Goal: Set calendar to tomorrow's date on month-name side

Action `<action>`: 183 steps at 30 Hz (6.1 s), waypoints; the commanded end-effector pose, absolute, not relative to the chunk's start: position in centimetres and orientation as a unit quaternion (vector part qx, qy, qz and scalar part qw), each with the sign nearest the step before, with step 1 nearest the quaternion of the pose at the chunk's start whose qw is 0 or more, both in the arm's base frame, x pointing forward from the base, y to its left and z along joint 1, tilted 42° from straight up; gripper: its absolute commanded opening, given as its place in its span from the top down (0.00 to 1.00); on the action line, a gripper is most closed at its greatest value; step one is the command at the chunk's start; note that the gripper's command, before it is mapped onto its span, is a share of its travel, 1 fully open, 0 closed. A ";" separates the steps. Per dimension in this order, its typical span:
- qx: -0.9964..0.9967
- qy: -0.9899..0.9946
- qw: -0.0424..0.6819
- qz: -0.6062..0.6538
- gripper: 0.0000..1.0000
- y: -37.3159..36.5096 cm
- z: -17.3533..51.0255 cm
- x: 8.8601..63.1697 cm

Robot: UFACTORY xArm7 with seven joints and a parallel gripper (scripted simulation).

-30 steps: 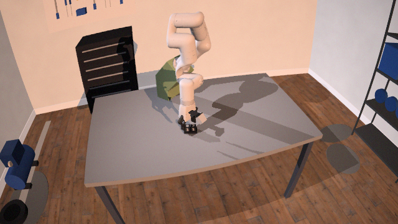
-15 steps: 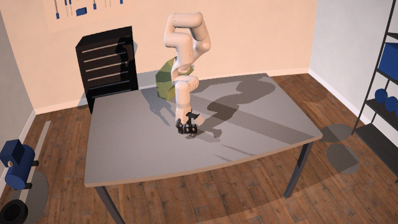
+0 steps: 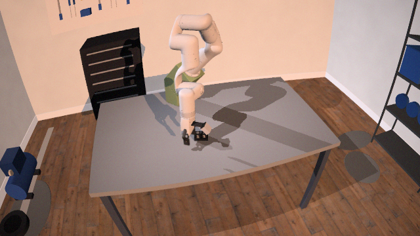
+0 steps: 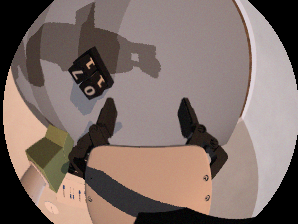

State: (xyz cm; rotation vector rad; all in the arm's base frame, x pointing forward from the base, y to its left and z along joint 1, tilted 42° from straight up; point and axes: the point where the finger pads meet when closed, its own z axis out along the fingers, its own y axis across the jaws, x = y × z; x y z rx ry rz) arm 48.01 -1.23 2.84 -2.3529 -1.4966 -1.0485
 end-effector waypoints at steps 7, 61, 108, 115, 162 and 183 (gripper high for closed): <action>-0.784 -0.504 0.080 -0.352 0.00 -2.1 2.5 49.2; -0.784 -0.504 0.080 -0.352 0.00 -0.3 -0.2 50.9; -0.784 -0.504 0.080 -0.352 0.00 -0.3 -0.2 50.9; -0.784 -0.504 0.080 -0.352 0.00 -0.4 -0.1 50.9; -0.852 -0.378 0.134 -0.336 0.00 -2.5 -0.2 44.6; -0.898 -0.251 0.181 -0.313 0.00 -2.7 -3.0 40.4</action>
